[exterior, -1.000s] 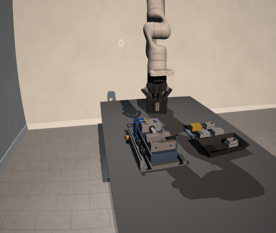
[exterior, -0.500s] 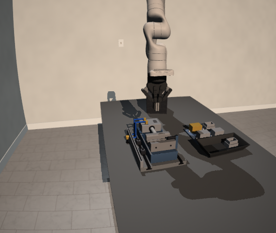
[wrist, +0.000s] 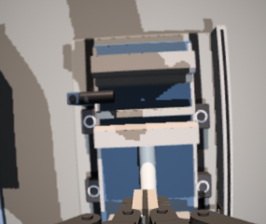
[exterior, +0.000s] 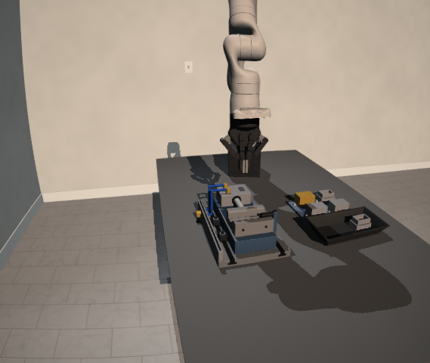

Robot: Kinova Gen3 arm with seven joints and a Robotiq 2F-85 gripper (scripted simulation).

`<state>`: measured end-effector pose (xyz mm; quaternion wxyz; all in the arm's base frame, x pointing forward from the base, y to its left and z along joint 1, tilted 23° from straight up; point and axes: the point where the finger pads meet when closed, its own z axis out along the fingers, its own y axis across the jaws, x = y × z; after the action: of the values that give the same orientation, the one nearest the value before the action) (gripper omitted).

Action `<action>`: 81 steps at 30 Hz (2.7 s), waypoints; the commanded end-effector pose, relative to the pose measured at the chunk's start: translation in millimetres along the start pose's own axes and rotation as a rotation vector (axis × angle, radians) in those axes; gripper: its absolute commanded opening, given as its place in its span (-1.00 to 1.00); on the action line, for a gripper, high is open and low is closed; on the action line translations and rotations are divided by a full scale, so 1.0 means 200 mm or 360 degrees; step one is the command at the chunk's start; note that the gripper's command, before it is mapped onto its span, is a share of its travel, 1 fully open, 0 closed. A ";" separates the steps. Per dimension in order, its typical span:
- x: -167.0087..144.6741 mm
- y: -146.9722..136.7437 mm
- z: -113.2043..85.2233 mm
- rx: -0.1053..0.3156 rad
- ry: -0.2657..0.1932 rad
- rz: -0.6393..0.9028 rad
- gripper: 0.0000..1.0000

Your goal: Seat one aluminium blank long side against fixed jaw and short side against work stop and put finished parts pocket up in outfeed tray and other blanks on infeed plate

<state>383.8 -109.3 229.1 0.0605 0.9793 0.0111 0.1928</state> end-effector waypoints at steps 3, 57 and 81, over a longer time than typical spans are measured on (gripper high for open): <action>0.00 -0.01 0.00 0.0001 0.0002 0.0006 -1.00; -0.11 -0.35 0.00 0.0001 0.0000 0.0497 -1.00; -0.21 -0.65 0.00 0.0002 0.0000 0.0941 -1.00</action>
<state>347.0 10.4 199.3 0.0016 0.9402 -0.2749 0.2013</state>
